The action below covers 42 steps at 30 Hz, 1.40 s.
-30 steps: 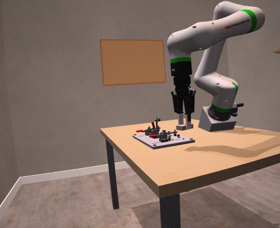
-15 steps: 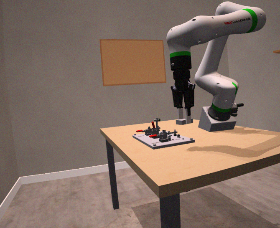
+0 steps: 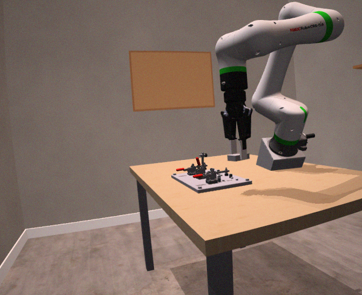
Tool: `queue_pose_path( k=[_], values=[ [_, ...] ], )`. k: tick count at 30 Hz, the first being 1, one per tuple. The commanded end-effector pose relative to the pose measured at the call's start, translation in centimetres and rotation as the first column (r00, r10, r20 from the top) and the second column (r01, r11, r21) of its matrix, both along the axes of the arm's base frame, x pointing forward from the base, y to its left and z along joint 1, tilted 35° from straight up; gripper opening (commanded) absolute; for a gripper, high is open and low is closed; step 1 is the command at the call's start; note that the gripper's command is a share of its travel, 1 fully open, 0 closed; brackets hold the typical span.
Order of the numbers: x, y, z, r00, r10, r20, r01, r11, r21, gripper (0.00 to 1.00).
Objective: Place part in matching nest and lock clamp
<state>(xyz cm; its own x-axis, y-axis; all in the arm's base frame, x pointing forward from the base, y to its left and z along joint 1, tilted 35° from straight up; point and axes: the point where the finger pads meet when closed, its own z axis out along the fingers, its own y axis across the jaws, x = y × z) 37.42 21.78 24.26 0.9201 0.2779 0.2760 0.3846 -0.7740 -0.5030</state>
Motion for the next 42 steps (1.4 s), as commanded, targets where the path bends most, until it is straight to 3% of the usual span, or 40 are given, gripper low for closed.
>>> queue_pose_path(
  k=[1, 9, 19, 42],
  values=[
    [0.02, -0.01, 0.02, 1.000, 0.000, 0.000, 0.000, 1.000, 0.000, 0.00],
    [0.02, -0.01, 0.02, 1.000, -0.025, -0.017, 0.025, 1.000, 0.002, 0.00],
    [0.02, -0.01, 0.02, 0.972, -0.194, -0.137, 0.196, 0.981, 0.004, 0.00],
    [-0.37, 0.13, -0.28, 0.967, -0.207, -0.146, 0.210, 0.978, 0.004, 0.00]
  ],
)
